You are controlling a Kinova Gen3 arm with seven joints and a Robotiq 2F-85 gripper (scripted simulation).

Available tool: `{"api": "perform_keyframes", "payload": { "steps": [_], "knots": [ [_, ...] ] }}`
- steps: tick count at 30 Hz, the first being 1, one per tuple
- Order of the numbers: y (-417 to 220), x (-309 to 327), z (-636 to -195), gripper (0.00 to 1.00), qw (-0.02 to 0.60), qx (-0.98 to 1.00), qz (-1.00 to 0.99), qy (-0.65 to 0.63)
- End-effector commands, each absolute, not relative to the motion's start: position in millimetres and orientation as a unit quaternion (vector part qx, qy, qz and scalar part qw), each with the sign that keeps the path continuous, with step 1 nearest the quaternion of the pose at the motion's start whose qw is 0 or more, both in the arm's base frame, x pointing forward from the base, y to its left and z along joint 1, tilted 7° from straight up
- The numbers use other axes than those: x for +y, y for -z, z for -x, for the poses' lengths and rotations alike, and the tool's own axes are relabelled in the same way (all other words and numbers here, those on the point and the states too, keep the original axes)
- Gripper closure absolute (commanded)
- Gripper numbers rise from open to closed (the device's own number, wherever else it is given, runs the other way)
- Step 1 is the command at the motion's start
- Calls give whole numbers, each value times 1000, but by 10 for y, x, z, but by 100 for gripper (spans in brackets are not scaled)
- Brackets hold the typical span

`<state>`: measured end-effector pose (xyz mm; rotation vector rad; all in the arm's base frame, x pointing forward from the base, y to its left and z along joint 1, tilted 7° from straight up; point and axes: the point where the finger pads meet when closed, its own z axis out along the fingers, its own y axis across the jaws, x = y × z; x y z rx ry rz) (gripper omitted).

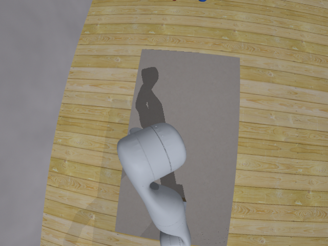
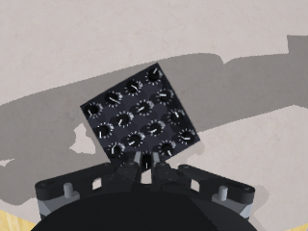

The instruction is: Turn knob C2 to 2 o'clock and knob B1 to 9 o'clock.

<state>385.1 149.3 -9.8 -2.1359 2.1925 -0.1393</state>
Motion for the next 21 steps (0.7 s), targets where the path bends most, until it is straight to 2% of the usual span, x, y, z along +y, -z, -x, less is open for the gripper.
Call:
{"api": "perform_keyframes", "payload": {
  "steps": [1, 21],
  "knots": [
    [96, 1480, -3859, 92, 38, 709, 703, 45],
    [96, 1480, -3858, 92, 31, 601, 797, 50]
  ]
}}
